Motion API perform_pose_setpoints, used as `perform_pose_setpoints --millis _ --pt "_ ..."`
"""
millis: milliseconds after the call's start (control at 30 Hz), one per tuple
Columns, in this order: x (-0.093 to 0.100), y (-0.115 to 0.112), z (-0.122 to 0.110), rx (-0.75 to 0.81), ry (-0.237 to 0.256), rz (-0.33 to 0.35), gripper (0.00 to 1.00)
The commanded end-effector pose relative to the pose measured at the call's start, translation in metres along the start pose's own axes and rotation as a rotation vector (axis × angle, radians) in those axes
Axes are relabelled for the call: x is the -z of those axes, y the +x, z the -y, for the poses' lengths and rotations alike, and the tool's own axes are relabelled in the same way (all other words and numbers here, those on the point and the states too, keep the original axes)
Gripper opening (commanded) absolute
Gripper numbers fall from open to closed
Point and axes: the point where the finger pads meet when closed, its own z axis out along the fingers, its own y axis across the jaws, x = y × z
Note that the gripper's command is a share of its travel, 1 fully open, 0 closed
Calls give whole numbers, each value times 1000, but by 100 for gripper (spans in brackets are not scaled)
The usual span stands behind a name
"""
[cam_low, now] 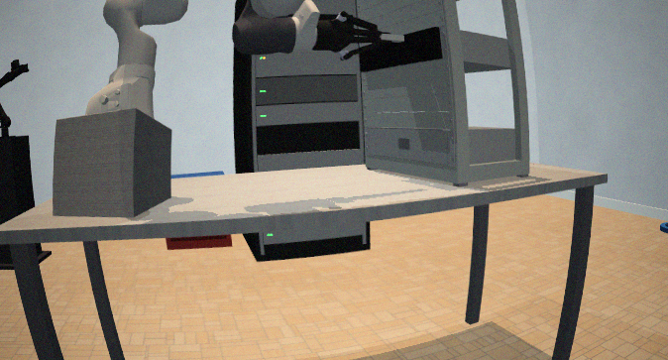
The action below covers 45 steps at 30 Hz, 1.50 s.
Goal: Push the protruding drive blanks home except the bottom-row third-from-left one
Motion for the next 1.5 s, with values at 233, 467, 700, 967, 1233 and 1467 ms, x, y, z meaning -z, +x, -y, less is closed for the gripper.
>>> perform_pose_setpoints --millis 233,467,700,967,1233,1467 --pt "-26 -1 -3 -7 -11 0 0" --pt "-26 -1 -3 -7 -11 0 0" --pt "-26 -1 -3 -7 -11 0 0" --pt "-26 -1 -3 -7 -11 0 0" --pt "-26 -1 -3 -7 -11 0 0" --pt "-27 1 -6 -7 -11 0 0"
